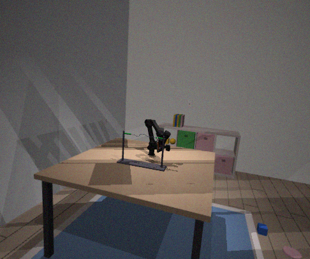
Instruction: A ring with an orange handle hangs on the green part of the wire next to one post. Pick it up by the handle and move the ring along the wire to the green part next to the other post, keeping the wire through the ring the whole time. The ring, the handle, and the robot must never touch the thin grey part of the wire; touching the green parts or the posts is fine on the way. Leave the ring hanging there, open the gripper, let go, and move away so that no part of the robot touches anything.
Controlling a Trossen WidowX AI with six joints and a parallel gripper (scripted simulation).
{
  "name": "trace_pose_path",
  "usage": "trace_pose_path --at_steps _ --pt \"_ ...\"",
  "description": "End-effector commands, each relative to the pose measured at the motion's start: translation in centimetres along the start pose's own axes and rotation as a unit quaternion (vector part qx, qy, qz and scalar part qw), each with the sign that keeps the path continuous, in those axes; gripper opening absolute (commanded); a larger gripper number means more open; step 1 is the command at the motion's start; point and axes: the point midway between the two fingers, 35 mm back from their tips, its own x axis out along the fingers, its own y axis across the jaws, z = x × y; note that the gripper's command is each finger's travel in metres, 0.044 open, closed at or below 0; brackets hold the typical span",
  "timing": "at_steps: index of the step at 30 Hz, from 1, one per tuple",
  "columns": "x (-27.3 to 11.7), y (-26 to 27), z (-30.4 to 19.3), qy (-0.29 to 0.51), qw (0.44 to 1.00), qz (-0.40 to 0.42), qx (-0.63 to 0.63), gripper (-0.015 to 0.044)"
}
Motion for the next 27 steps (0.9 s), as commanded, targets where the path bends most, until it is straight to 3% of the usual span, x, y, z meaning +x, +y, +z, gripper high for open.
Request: trace_pose_path --at_steps 1,16,27 --pt "0.09 -0.05 -0.11 0.0 1.0 -0.004 0.0 -0.015" --pt "0.09 -0.05 -0.11 0.0 1.0 -0.004 0.0 -0.015" --pt "-0.02 0.02 -0.05 0.0 1.0 0.0 0.0 0.0139"
